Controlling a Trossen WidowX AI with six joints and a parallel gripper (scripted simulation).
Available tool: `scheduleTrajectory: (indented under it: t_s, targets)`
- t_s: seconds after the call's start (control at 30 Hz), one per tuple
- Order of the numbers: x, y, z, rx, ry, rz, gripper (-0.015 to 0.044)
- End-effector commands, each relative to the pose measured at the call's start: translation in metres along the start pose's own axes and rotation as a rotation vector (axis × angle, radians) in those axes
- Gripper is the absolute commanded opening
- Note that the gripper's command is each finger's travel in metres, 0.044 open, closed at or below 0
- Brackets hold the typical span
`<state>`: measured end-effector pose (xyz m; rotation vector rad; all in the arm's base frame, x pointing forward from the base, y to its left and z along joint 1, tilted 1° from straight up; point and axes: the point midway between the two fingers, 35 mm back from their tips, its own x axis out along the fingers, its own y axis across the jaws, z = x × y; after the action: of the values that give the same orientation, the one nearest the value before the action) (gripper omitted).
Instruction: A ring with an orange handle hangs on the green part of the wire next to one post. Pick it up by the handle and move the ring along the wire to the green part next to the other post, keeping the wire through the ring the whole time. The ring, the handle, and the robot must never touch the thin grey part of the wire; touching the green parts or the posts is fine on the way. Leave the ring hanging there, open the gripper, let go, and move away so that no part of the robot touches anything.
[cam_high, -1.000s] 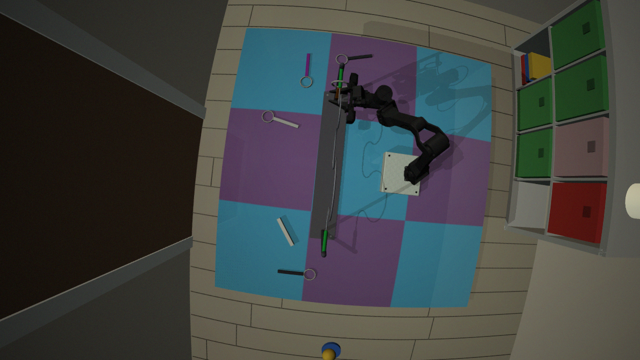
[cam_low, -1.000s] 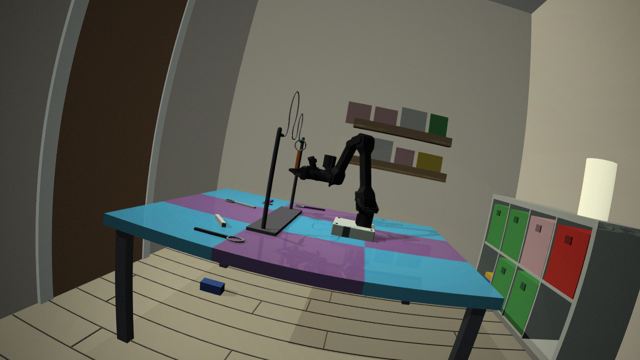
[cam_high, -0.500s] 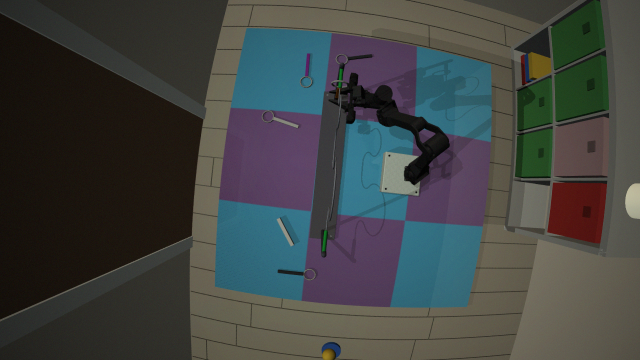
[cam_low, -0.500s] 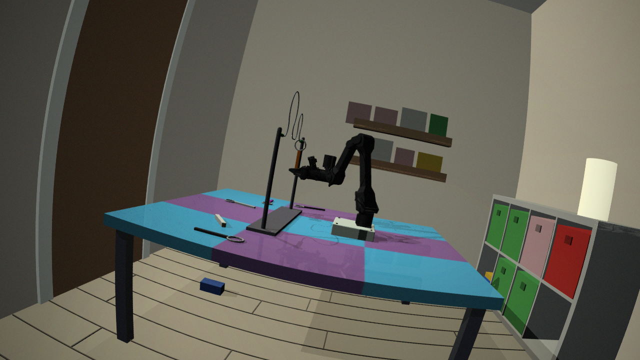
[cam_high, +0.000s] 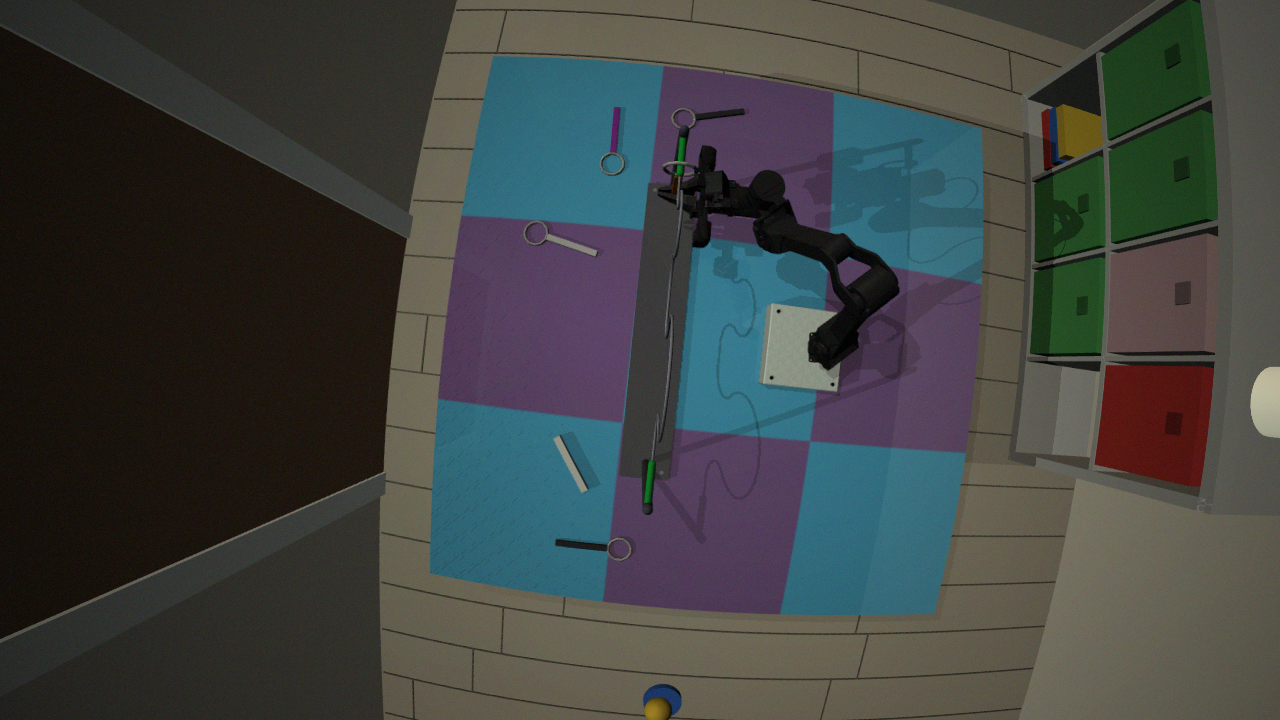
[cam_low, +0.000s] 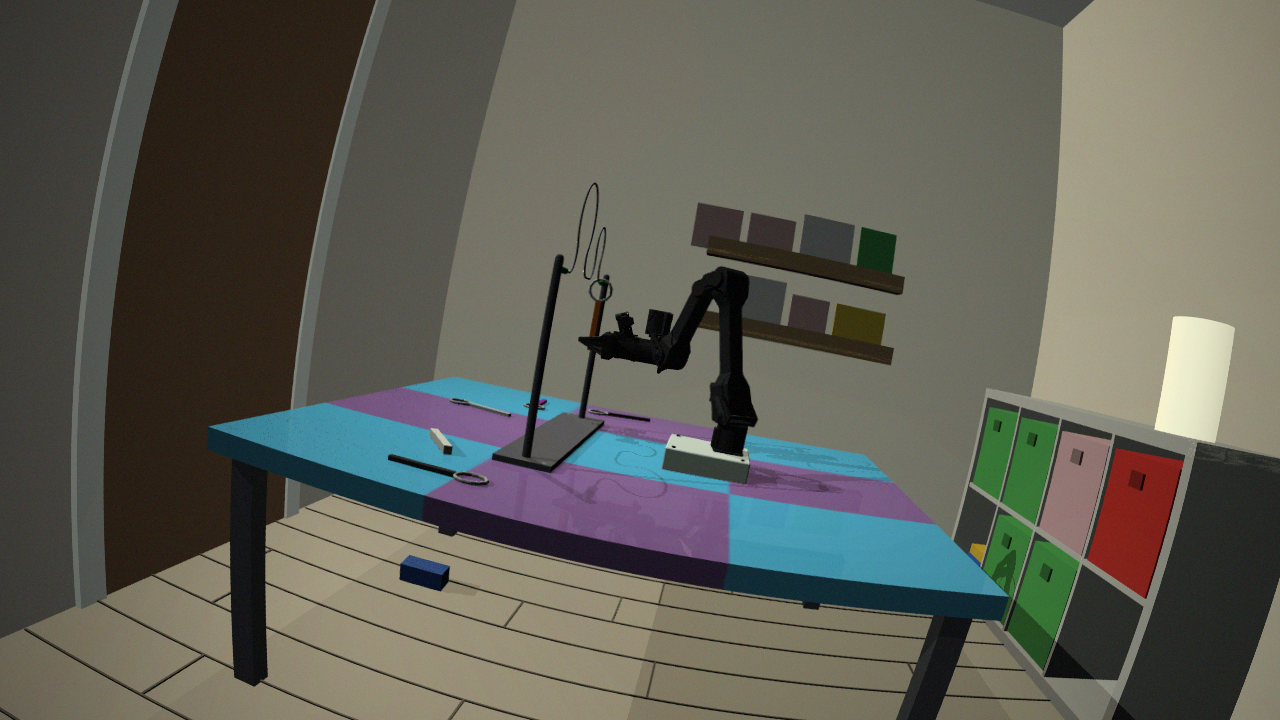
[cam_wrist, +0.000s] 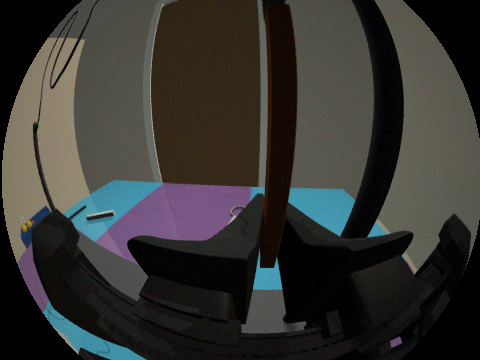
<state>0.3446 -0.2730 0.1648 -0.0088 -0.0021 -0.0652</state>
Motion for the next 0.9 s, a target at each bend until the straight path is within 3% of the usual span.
scheduleTrajectory:
  t_s: [0.0, 0.87]
  targets:
    - [0.000, 0.000, 0.000, -0.001, 0.000, 0.000, -0.0150]
    - [0.000, 0.001, 0.017, 0.005, -0.002, -0.003, -0.0150]
